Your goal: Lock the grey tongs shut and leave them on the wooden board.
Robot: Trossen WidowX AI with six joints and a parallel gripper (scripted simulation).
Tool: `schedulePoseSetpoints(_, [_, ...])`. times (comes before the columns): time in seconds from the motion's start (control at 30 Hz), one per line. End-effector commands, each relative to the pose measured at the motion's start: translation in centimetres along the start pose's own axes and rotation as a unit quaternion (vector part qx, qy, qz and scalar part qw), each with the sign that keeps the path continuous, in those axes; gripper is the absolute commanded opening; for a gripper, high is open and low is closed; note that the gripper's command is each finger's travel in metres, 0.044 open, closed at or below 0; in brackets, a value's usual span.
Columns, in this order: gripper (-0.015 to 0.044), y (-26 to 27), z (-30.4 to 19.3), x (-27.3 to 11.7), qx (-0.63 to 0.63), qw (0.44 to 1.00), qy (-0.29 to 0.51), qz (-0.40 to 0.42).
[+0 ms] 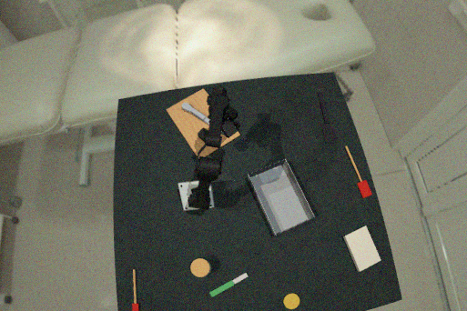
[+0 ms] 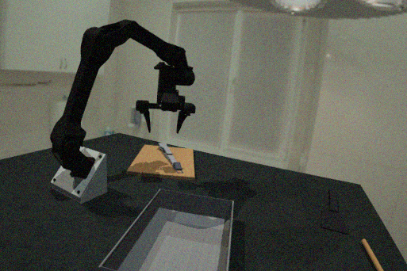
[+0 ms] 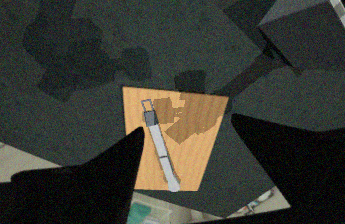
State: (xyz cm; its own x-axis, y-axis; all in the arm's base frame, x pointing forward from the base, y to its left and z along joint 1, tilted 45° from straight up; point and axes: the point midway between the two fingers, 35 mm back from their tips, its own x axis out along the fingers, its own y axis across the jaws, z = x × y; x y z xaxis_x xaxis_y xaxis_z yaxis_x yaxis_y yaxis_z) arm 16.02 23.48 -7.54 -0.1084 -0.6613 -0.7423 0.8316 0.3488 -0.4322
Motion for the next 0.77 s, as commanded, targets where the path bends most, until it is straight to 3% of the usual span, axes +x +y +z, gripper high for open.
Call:
schedulePoseSetpoints(0.0, [0.0440, -0.3, 0.3, -0.3, -0.003, 1.000, -0.006, -0.004])
schedulePoseSetpoints(0.2, [0.0440, -0.4, 0.2, -4.8, 0.001, 1.000, 0.002, 0.001])
schedulePoseSetpoints(0.73, [0.0440, -0.4, 0.2, -5.0, 0.001, 1.000, 0.002, 0.001])
